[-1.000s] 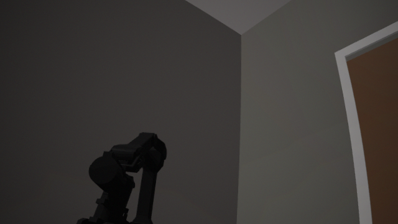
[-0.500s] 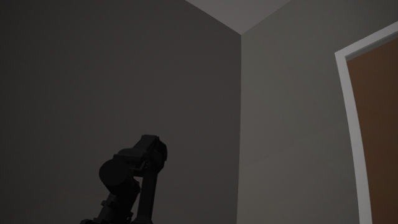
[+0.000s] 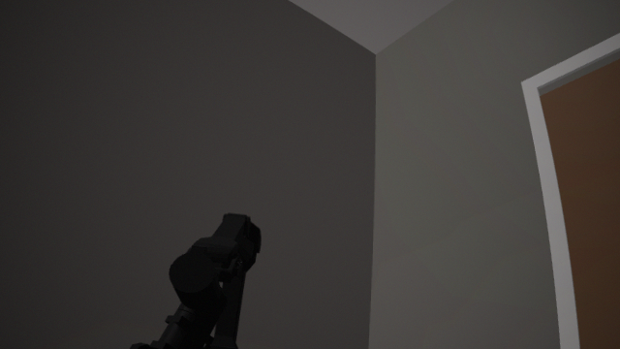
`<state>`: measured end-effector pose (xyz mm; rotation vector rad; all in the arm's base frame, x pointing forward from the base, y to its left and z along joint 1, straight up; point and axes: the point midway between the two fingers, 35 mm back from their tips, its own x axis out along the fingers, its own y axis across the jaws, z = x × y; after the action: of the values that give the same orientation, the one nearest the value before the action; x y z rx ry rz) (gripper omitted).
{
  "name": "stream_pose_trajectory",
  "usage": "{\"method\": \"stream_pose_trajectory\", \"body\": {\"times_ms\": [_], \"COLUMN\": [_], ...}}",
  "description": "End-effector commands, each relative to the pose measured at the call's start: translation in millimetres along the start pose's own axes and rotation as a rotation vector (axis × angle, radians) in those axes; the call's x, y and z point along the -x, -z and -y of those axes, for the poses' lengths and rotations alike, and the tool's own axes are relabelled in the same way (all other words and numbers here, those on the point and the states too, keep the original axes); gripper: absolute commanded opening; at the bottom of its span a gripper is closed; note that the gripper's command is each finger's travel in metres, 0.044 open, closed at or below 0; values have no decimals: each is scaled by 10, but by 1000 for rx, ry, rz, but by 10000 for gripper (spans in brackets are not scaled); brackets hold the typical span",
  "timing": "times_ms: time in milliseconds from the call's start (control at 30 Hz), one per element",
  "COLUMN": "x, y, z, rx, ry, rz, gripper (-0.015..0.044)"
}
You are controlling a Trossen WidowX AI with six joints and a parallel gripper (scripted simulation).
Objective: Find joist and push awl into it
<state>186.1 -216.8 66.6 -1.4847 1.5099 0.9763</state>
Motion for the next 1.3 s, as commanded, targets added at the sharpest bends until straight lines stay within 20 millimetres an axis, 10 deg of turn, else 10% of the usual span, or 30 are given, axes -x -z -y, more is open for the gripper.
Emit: {"method": "stream_pose_trajectory", "body": {"times_ms": [0, 1267], "x": [7, -15], "y": [-5, -80], "z": [-8, -2], "rx": [-6, -8], "ry": [0, -1], "rz": [-26, -289], "gripper": [0, 0]}}
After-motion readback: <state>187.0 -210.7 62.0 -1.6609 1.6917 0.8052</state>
